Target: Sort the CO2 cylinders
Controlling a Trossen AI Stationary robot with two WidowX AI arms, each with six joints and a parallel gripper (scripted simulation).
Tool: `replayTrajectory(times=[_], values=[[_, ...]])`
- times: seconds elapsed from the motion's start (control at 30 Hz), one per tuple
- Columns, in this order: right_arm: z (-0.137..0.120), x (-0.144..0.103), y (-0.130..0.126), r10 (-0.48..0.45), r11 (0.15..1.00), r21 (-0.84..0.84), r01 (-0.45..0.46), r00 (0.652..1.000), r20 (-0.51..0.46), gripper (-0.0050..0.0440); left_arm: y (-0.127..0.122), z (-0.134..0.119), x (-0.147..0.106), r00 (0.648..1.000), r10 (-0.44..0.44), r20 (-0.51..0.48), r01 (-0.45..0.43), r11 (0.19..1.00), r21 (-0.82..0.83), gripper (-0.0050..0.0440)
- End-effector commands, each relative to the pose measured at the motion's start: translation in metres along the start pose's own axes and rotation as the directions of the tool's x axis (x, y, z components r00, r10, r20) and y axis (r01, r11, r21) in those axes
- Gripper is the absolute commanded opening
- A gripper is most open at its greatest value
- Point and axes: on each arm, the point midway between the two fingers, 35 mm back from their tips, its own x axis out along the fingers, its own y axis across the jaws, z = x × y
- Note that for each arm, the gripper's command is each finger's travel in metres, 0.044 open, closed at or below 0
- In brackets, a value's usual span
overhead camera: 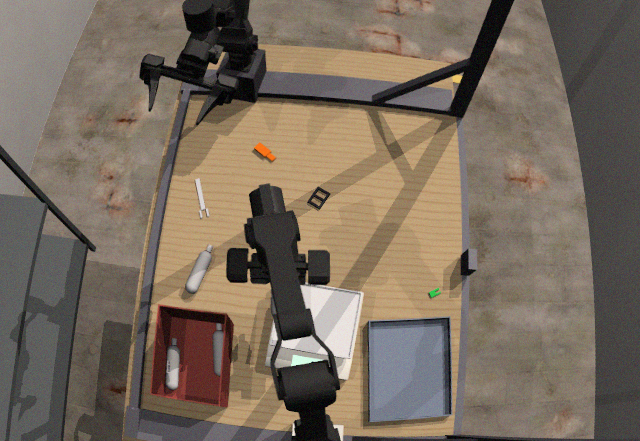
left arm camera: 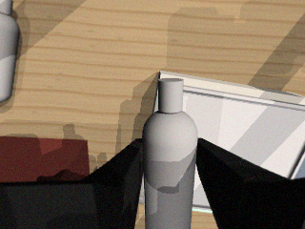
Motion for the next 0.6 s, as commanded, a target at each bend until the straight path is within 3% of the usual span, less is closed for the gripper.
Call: replayTrajectory(times=[0.0, 0.27, 0.57], values=[[0.0079, -0.0139, -0.0150, -0.051, 0.983, 0.175, 0.045, 0.998, 0.034, 0.0440, 0.0019, 0.0048, -0.0072, 1.000, 0.003, 0.023, -0.002, 1.000, -0.010, -0.0050], [0.0125, -0.0223, -0.0240, -0.083, 0.951, 0.303, 0.063, 0.995, 0.055, 0.0440, 0.0011, 0.0030, -0.0078, 1.000, 0.004, 0.024, -0.004, 1.000, -0.004, -0.0050], [0.0170, -0.0216, -0.0249, -0.084, 0.950, 0.307, 0.060, 0.994, 0.063, 0.0440, 0.0004, 0.0028, -0.0076, 1.000, 0.003, 0.024, -0.002, 1.000, -0.009, -0.0050]])
